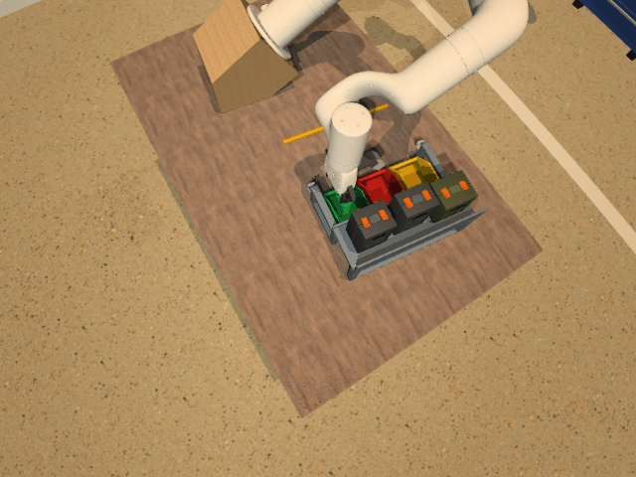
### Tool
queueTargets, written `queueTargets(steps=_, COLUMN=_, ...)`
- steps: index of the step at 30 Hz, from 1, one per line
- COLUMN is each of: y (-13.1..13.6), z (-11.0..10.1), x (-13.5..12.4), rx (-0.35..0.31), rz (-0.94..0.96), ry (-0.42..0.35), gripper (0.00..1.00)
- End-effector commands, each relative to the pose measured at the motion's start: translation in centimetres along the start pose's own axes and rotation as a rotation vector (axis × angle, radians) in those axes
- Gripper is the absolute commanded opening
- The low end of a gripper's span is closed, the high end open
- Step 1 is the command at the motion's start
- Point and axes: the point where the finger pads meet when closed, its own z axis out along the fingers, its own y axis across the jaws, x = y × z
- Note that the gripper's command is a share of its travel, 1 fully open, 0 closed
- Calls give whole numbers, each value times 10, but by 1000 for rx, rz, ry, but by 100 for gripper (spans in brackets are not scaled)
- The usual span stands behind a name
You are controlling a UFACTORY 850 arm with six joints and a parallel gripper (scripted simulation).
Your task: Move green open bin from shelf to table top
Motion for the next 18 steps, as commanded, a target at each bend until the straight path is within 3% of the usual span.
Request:
queueTargets(steps=1, y=1, z=-1, x=0, rx=-1, rz=0, ry=0, gripper=100)
queueTargets(steps=18, y=1, z=-6, x=0, rx=-1, rz=0, ry=0, gripper=100)
